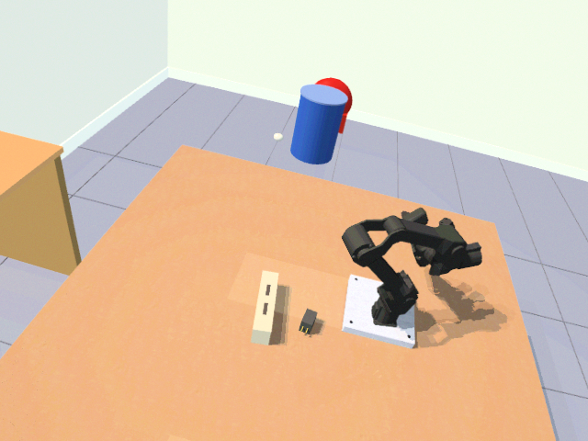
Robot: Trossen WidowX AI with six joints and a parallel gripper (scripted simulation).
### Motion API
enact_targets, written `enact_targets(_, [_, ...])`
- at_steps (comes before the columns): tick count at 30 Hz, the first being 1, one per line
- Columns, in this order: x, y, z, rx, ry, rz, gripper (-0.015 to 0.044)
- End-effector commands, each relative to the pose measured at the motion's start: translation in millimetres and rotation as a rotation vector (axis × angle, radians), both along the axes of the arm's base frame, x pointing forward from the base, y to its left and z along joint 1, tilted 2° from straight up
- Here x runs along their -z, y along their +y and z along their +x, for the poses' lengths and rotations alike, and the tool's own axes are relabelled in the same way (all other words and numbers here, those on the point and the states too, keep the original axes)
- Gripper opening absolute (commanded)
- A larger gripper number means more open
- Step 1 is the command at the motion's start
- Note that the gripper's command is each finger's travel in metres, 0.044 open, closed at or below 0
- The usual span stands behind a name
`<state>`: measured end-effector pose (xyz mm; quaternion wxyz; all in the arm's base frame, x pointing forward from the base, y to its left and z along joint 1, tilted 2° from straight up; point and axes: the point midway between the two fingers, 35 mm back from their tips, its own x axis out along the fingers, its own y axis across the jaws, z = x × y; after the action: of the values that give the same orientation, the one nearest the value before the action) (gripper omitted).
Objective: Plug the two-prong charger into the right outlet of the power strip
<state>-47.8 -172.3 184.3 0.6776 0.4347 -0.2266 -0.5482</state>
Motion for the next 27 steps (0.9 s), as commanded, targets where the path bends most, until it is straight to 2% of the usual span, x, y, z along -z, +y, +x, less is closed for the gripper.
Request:
enact_targets(1, [0.1, -0.1, 0.3, -0.002, 0.001, 0.001, 0.0426])
enact_targets(2, [0.4, -0.4, 1.1, -0.008, 0.002, 0.003, 0.044])
enact_targets(27, [15.4, -9.7, 42.4, -0.315, 0.11, 0.114, 0.044])
